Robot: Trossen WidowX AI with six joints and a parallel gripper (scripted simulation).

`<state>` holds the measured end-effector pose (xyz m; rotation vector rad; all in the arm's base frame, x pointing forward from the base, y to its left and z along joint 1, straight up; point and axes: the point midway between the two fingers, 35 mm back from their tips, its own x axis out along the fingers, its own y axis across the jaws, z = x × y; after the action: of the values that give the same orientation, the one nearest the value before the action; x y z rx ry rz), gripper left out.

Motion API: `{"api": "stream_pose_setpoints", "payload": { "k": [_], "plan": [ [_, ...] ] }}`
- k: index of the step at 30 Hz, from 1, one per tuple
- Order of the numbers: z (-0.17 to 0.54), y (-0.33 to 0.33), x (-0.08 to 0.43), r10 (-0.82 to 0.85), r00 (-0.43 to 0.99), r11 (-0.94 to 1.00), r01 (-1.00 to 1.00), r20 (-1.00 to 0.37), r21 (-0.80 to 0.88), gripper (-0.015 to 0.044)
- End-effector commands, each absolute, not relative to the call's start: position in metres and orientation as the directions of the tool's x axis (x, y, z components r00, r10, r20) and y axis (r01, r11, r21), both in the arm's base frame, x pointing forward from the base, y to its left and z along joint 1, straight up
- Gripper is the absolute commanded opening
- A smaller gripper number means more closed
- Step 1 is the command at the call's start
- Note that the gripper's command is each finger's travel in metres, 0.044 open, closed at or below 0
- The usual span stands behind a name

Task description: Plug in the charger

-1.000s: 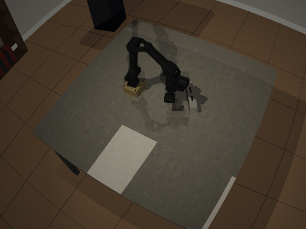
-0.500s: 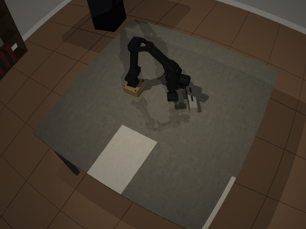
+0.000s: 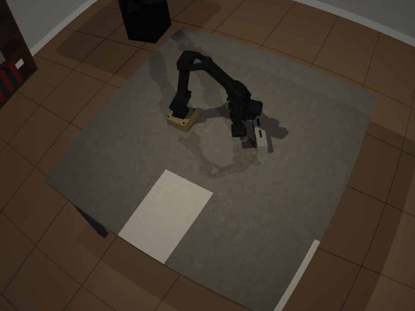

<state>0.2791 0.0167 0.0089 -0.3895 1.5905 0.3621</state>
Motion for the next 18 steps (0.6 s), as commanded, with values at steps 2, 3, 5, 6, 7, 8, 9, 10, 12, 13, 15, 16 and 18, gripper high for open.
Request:
{"api": "stream_pose_setpoints", "payload": {
  "k": [2,3,5,6,7,8,9,10,12,13,15,16,18],
  "plan": [
    [0.010,0.021,0.287,-0.033,-0.043,0.887,-0.462,-0.999,-0.009,0.0000],
    [0.010,0.022,0.288,-0.033,-0.043,0.886,-0.463,-0.999,-0.009,0.0000],
    [0.010,0.023,0.290,-0.033,-0.043,0.886,-0.464,-0.999,-0.009,0.0000],
    [0.010,0.024,0.291,-0.033,-0.043,0.885,-0.465,-0.999,-0.009,0.0000],
    [0.010,0.024,0.292,-0.033,-0.043,0.885,-0.466,-0.999,-0.009,0.0000],
    [0.010,0.025,0.293,-0.033,-0.043,0.885,-0.466,-0.999,-0.009,0.0000],
    [0.010,0.026,0.294,-0.033,-0.042,0.884,-0.467,-0.999,-0.009,0.0000],
    [0.010,0.026,0.295,-0.033,-0.042,0.884,-0.468,-0.999,-0.009,0.0000],
    [0.010,0.028,0.297,-0.033,-0.042,0.883,-0.469,-0.999,-0.009,0.0000],
    [0.010,0.028,0.298,-0.033,-0.042,0.883,-0.470,-0.999,-0.009,0.0000],
    [0.010,0.029,0.300,-0.033,-0.042,0.882,-0.471,-0.999,-0.009,0.0000],
    [0.010,0.030,0.301,-0.033,-0.042,0.882,-0.472,-0.999,-0.009,0.0000],
    [0.010,0.030,0.301,-0.033,-0.042,0.882,-0.472,-0.999,-0.009,0.0000]
  ]
}}
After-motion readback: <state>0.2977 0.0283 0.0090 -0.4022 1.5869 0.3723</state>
